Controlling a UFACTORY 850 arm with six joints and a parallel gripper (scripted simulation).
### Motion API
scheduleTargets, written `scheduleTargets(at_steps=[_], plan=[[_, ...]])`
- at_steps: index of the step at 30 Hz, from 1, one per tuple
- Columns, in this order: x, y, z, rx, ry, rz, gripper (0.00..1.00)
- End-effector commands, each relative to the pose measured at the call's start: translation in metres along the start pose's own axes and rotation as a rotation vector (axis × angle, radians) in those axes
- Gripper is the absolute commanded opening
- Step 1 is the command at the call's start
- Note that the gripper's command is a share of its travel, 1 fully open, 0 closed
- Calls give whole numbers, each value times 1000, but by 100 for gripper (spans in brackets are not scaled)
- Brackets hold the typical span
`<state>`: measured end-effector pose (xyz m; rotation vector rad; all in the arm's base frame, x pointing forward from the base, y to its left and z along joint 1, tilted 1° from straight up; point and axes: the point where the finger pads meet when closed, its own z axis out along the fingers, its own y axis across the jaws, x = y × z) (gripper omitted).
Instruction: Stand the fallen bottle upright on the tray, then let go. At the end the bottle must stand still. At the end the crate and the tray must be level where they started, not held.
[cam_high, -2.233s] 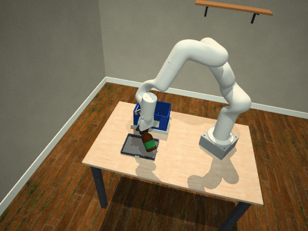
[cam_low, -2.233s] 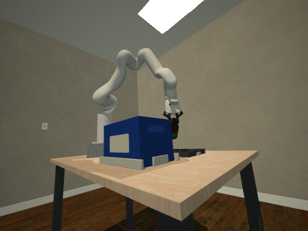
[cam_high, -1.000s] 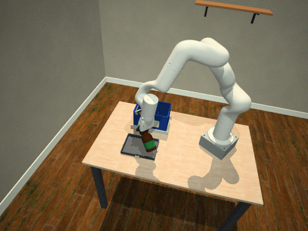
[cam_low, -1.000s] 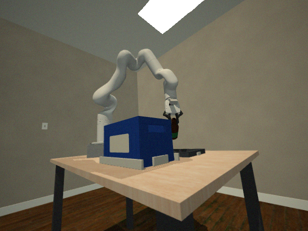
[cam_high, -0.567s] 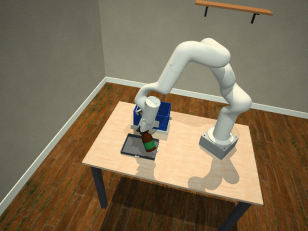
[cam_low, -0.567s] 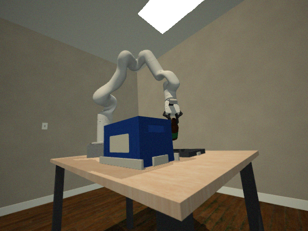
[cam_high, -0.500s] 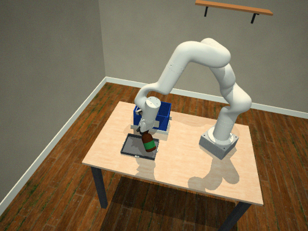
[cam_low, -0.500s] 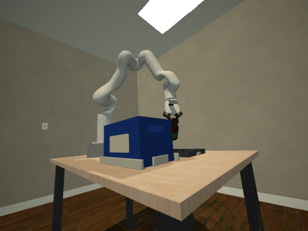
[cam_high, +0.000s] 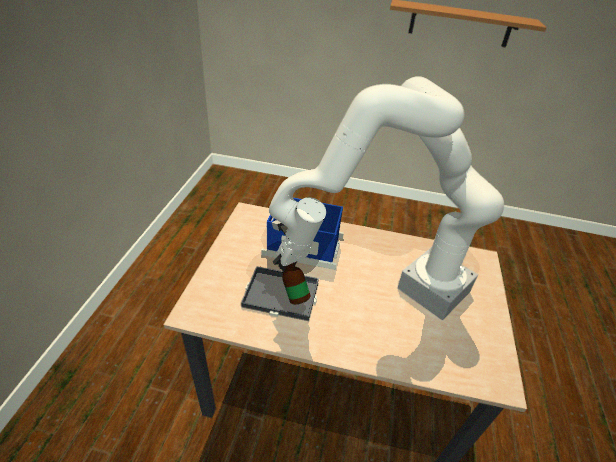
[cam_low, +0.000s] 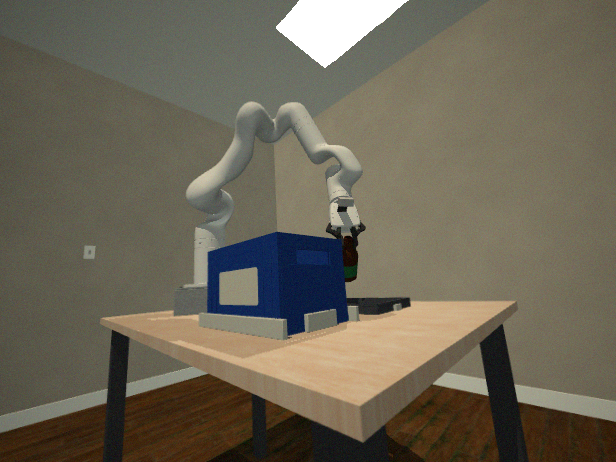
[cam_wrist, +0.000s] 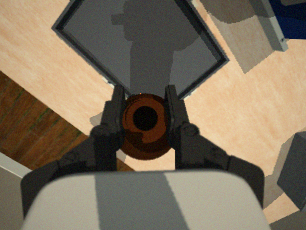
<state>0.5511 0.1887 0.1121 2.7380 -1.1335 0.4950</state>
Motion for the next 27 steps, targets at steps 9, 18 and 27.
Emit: scheduleTargets(at_steps=[9,18,27], plan=[[1,-1,-1,4,6,1,0],[1,-1,-1,3,7,1,0],[0,0,-1,-2,26,0,0]])
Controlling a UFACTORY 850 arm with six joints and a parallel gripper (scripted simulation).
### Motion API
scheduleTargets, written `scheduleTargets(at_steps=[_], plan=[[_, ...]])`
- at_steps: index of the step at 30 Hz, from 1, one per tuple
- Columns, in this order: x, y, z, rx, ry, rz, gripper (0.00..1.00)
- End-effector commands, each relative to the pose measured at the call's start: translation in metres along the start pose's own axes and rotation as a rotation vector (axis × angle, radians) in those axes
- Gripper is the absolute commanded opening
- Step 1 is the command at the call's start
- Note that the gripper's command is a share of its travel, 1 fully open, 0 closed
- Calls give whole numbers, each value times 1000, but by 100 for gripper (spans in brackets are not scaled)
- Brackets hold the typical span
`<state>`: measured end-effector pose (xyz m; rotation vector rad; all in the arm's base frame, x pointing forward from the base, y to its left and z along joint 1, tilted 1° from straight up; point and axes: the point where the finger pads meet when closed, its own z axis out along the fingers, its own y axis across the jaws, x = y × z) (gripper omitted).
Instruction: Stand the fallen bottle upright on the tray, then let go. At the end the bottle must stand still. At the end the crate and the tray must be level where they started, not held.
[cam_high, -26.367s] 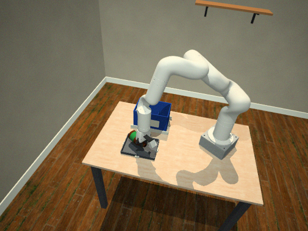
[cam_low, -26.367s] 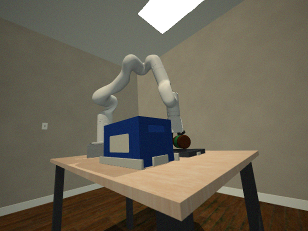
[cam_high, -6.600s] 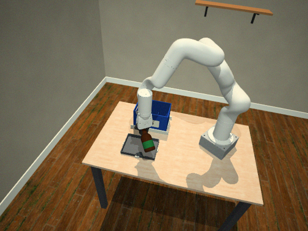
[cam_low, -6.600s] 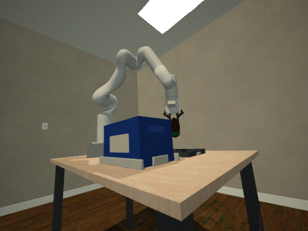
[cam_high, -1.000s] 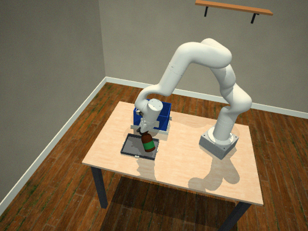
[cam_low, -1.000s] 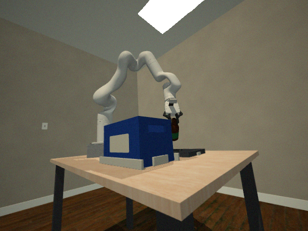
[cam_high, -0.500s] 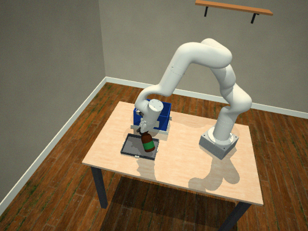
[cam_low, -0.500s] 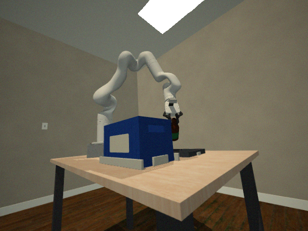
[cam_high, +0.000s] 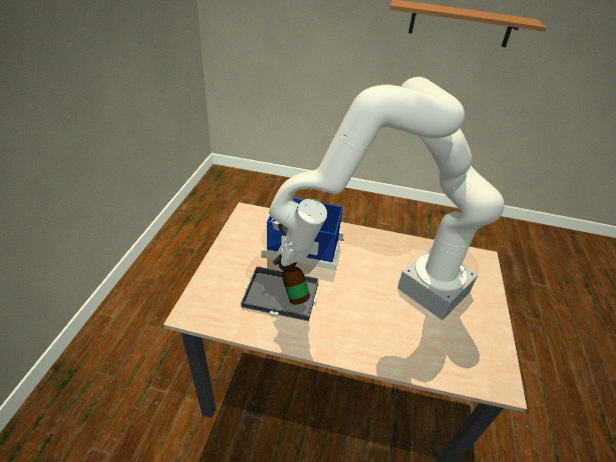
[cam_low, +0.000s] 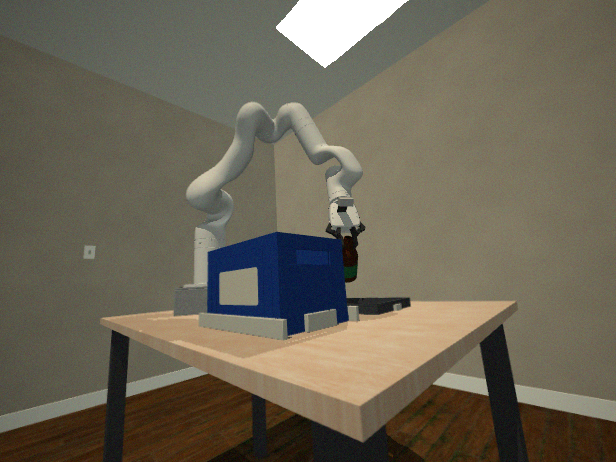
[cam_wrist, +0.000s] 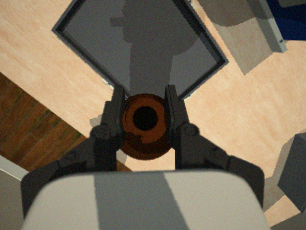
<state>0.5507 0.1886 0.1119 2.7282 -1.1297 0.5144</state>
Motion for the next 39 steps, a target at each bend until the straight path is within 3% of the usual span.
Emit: scheduleTargets(at_steps=[1,20,39], plan=[[0,0,-1,-1,15,0,0],[0,0,-1,-3,127,0,0],[0,-1,-2,5,165,1,0]])
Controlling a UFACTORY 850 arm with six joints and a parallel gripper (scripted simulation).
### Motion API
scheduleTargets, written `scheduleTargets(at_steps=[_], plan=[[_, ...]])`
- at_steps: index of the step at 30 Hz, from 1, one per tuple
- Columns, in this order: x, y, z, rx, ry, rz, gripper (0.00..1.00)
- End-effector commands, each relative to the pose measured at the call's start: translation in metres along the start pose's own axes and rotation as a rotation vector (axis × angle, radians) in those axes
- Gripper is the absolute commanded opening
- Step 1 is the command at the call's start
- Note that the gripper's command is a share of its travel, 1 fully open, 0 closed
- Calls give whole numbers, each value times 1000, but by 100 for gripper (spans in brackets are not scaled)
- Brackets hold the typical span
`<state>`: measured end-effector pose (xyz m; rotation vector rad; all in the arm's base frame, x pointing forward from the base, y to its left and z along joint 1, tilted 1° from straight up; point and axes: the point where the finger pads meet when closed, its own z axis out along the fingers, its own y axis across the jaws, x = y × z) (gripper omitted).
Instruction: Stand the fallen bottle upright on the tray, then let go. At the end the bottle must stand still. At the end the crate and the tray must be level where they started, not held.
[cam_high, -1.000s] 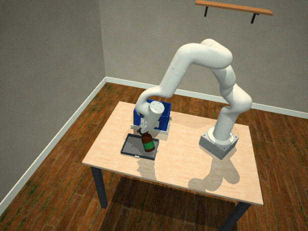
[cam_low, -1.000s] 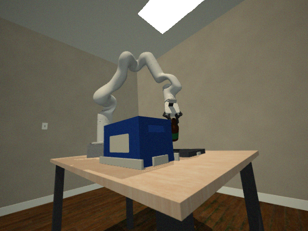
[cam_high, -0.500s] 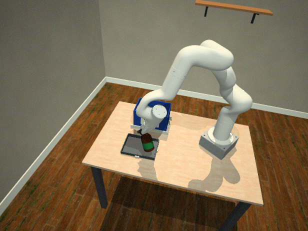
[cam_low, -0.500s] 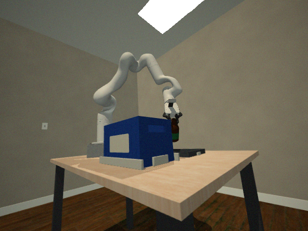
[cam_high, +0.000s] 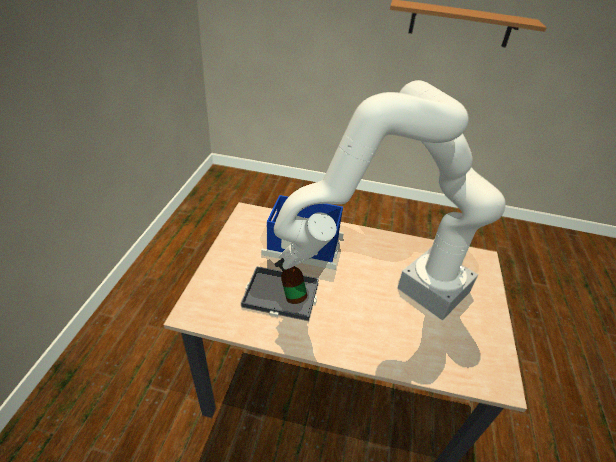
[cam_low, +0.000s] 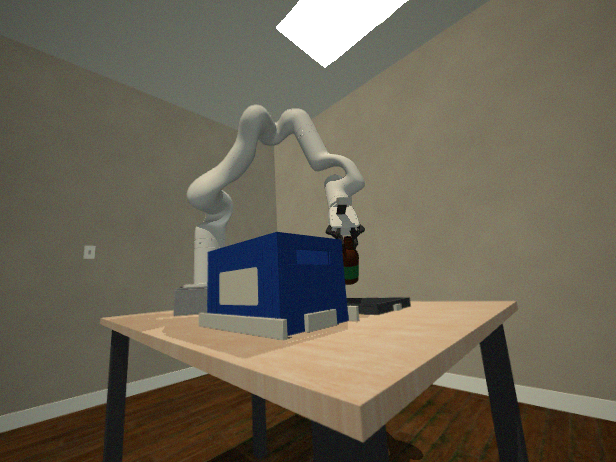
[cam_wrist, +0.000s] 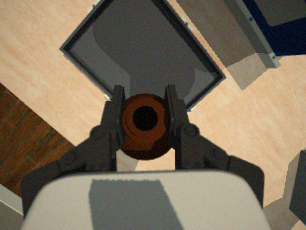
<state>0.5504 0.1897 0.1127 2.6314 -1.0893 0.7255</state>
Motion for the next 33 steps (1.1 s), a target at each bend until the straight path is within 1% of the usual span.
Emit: scheduleTargets(at_steps=[1,19,33], plan=[[1,-1,-1,2,1,1,0],[1,-1,-1,0,8,1,0],[0,1,0,-7,76,0,0]])
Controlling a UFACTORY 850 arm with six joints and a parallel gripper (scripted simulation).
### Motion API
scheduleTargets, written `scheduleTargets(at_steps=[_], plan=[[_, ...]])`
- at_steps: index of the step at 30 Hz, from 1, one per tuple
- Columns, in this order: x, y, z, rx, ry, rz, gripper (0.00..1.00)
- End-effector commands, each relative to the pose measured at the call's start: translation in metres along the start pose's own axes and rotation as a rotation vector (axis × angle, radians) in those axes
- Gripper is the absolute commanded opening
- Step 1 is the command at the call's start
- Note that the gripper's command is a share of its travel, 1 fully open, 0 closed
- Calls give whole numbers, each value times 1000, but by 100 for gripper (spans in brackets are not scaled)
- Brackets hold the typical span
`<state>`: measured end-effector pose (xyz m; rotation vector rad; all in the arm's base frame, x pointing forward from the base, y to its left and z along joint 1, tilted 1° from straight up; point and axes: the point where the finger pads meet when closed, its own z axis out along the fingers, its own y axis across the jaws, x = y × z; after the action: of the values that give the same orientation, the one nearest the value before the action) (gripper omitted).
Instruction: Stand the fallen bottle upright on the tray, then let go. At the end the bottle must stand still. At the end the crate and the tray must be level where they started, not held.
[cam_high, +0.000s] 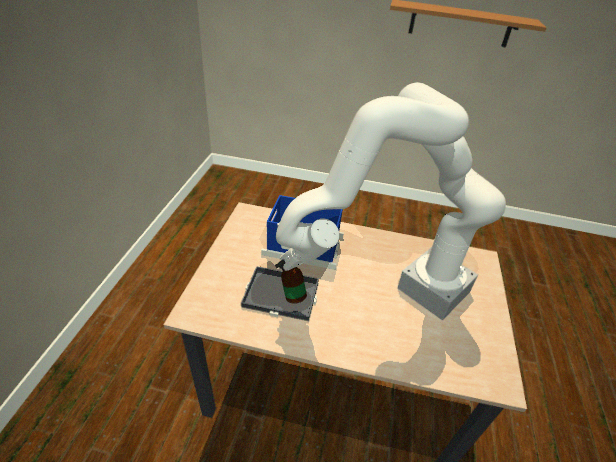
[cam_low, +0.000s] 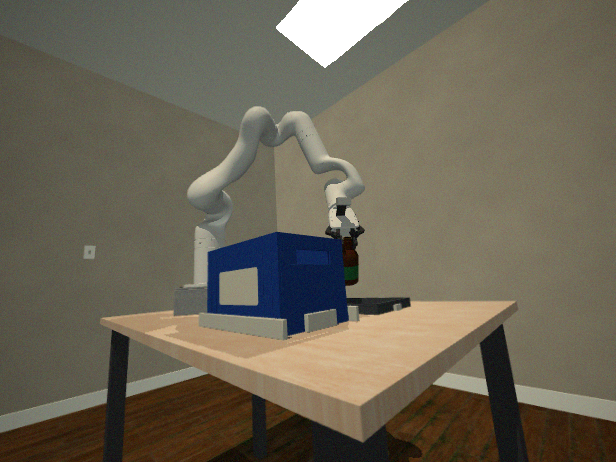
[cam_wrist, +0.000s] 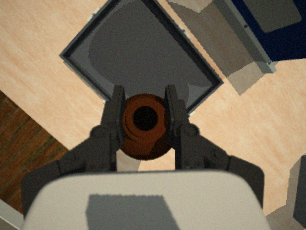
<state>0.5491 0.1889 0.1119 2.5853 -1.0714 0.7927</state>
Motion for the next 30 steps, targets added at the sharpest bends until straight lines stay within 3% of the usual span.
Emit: scheduleTargets(at_steps=[1,15,30], plan=[[1,-1,-1,1,16,1,0],[1,-2,-2,8,102,3,0],[1,-2,-2,10,116,4,0]])
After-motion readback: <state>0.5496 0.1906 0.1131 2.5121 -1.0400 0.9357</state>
